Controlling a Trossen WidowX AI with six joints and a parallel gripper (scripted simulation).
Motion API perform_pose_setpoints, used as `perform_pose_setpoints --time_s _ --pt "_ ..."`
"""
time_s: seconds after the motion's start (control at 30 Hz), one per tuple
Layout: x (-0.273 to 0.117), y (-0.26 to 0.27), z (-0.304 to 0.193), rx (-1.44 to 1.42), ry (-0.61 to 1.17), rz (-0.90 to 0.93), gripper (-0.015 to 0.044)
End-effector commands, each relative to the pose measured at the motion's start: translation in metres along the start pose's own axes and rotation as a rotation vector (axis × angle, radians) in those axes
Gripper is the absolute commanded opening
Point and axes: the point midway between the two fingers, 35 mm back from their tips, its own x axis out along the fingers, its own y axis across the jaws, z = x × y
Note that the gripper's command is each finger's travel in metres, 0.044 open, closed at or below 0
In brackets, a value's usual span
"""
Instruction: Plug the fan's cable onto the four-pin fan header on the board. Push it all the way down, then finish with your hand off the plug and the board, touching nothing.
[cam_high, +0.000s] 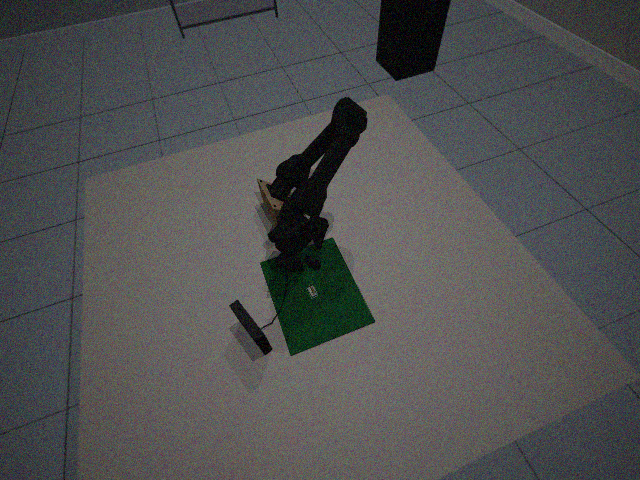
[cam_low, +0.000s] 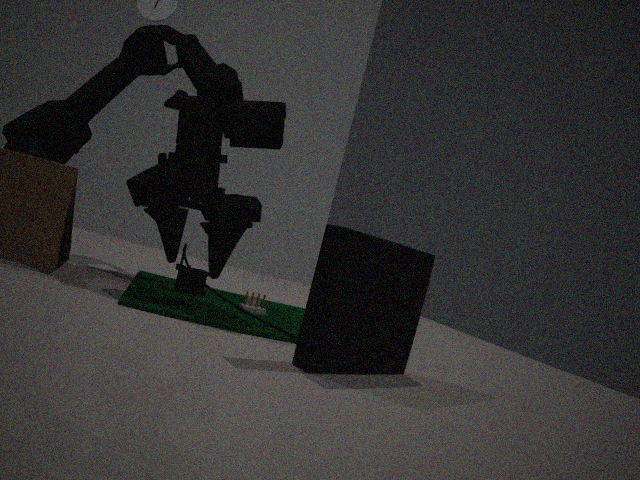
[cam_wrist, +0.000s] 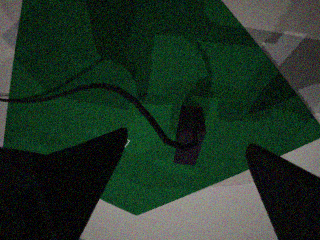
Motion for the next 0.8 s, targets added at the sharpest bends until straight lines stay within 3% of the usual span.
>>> perform_pose_setpoints --time_s 0.0,0.23,0.77 --pt "0.0073 -0.0024 0.0030 0.010 0.000 -0.008 0.0440" --pt "0.0110 -0.0028 0.0040 0.010 0.000 -0.009 0.0440" --pt "0.0090 -0.0013 0.0028 0.001 -0.001 -0.004 0.0020"
